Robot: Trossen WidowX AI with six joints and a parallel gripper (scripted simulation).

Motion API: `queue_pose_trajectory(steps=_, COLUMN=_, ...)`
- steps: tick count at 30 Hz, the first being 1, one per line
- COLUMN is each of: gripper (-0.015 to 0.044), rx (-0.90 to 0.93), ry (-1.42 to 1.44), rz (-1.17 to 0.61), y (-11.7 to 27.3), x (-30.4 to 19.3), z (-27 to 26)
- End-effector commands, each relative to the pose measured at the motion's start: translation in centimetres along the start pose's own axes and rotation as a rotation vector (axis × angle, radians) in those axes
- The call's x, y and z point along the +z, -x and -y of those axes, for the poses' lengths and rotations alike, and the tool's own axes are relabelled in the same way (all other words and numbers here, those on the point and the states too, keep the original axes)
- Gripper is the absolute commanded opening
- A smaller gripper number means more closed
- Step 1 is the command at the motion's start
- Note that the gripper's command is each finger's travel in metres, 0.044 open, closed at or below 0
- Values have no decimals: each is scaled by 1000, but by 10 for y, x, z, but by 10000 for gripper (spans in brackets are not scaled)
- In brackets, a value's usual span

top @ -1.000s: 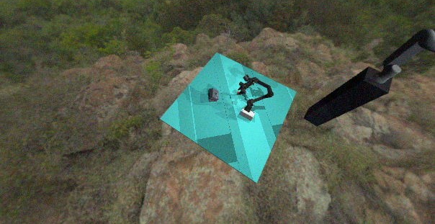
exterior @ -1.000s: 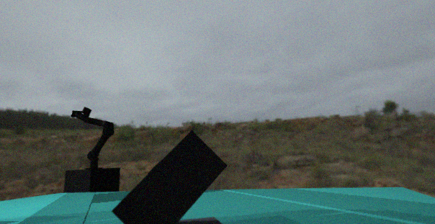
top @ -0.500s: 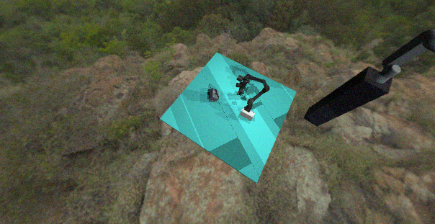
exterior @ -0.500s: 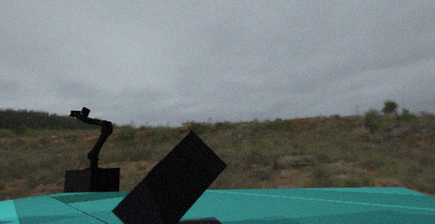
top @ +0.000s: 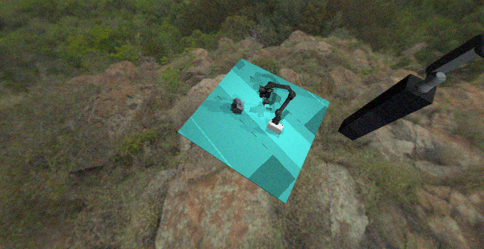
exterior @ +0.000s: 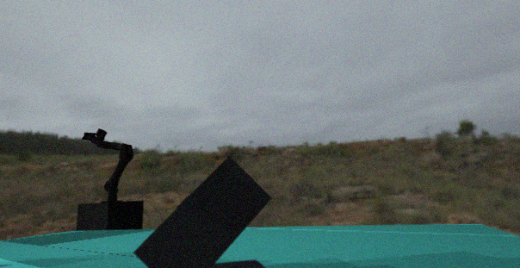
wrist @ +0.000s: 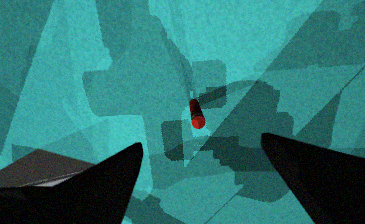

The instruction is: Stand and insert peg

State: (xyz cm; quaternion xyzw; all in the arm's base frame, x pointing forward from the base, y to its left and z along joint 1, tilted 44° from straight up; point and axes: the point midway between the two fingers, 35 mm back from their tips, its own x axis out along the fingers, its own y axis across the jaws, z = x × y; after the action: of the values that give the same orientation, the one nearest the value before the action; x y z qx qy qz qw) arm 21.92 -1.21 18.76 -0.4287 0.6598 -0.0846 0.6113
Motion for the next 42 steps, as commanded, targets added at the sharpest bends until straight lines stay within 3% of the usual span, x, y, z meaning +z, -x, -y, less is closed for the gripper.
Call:
queue_pose_trajectory(steps=1, gripper=440, rx=-12, ry=1, rz=-5, y=1, x=1, z=1)
queue_pose_trajectory(steps=42, gripper=440, rx=-14, ry=-984, rz=2, y=-6, x=2, z=1)
